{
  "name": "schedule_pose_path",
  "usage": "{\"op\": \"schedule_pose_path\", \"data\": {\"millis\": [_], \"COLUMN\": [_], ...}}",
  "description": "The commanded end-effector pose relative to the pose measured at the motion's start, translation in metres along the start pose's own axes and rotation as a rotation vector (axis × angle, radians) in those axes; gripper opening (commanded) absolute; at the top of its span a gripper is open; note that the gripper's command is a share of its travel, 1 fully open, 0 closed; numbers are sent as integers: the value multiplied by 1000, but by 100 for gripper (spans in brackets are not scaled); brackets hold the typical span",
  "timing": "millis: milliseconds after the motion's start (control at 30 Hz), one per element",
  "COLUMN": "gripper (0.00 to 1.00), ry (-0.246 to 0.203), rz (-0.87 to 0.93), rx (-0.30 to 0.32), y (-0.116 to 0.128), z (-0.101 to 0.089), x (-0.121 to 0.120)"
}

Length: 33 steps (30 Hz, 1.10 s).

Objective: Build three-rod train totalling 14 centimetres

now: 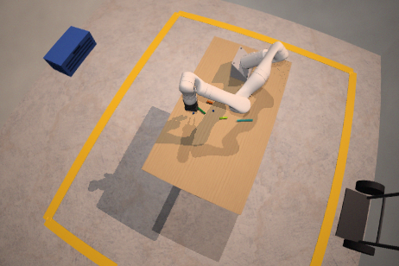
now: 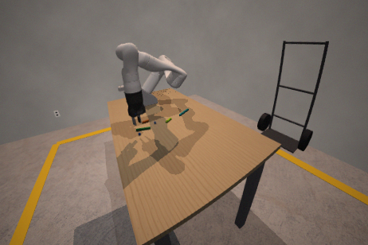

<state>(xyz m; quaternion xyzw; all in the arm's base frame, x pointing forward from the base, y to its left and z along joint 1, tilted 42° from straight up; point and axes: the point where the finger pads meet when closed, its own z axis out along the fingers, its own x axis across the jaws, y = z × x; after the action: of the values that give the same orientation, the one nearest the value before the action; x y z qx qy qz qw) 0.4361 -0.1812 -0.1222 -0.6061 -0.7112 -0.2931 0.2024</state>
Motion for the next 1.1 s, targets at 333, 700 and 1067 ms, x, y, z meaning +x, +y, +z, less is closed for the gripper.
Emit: {"op": "schedule_pose_path", "data": {"millis": [333,700,1067], "gripper": [54,54,54], "ry": [-3,-3,-3], "rz": [-8,-8,-9], "rx": [-7,-7,-6], "y": [0,0,0], "z": [-1,-1,4], "x": [0,0,0]}}
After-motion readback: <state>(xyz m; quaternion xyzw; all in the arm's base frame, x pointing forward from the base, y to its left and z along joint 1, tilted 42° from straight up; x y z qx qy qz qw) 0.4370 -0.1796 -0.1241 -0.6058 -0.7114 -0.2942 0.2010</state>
